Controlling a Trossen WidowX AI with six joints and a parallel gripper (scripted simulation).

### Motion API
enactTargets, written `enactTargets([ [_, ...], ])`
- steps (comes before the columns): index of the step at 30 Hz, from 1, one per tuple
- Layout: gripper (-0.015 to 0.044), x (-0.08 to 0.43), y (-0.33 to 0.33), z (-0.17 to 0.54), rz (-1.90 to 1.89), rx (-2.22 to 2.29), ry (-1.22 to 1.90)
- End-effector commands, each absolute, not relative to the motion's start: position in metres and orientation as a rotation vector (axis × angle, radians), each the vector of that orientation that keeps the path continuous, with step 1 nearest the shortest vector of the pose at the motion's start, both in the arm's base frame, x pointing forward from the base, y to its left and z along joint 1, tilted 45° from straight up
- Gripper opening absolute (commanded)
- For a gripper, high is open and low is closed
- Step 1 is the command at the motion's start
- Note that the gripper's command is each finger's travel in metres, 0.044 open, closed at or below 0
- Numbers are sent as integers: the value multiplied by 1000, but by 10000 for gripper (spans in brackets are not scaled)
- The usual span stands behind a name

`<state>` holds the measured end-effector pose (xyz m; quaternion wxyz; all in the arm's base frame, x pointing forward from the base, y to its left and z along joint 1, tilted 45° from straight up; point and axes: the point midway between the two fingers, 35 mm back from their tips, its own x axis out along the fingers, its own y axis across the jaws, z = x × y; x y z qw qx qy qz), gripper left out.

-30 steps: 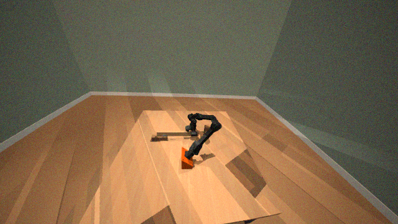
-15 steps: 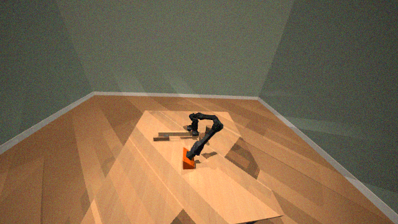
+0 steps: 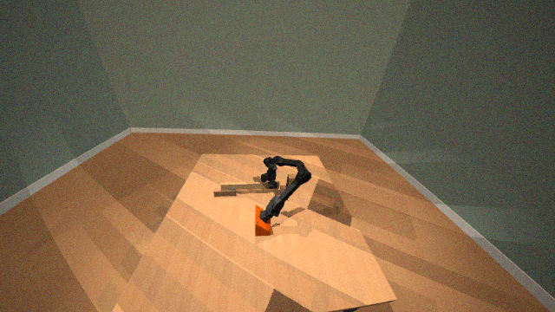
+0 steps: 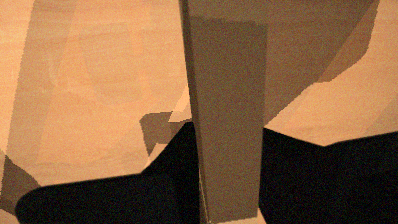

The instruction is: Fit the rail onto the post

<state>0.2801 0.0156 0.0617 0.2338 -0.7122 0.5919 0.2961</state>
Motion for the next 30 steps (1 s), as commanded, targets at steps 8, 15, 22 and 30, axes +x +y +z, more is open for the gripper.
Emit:
enactTargets([
  [8,0,280,17,60,822,-1944,1607],
  [15,0,280,17,61,823,-1944,1607],
  [22,0,280,18,61,823,-1944,1607],
  [30,0,280,17,61,823,-1944,1607],
])
